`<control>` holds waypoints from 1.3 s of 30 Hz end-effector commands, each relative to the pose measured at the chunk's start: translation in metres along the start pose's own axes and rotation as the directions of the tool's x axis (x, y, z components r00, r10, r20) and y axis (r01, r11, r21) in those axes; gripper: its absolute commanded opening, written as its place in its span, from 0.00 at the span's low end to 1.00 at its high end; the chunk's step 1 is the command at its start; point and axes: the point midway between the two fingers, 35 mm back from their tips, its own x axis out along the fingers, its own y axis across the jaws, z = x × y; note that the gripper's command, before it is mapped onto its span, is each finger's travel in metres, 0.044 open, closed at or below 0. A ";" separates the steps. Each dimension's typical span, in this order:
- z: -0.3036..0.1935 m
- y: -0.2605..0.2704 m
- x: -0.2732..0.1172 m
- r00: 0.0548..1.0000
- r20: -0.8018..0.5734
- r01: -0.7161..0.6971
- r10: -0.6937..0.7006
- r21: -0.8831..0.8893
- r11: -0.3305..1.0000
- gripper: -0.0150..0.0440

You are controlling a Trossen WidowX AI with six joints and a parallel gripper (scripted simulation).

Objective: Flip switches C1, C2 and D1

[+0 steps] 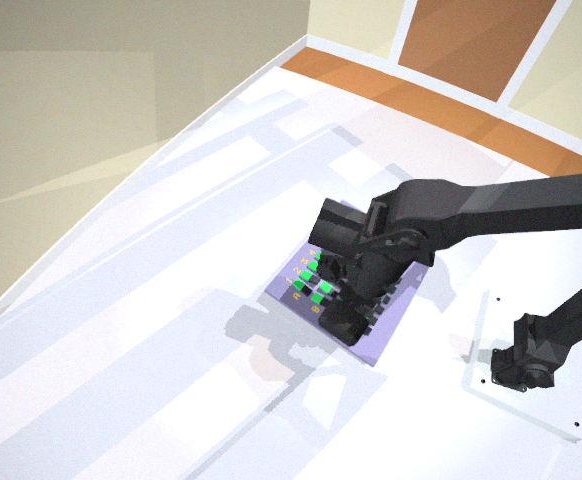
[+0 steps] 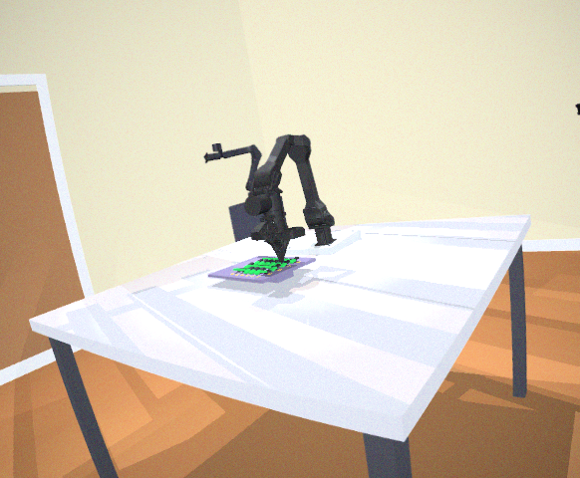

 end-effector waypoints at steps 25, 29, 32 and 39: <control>-0.017 0.013 -0.064 1.000 -0.024 0.002 -0.003 -0.005 1.000 0.25; -0.037 0.024 -0.063 1.000 -0.026 0.001 -0.001 -0.005 1.000 0.25; -0.037 0.024 -0.061 1.000 -0.025 0.001 -0.001 -0.005 1.000 0.25; -0.039 0.024 -0.028 1.000 0.000 0.001 -0.001 -0.005 1.000 0.25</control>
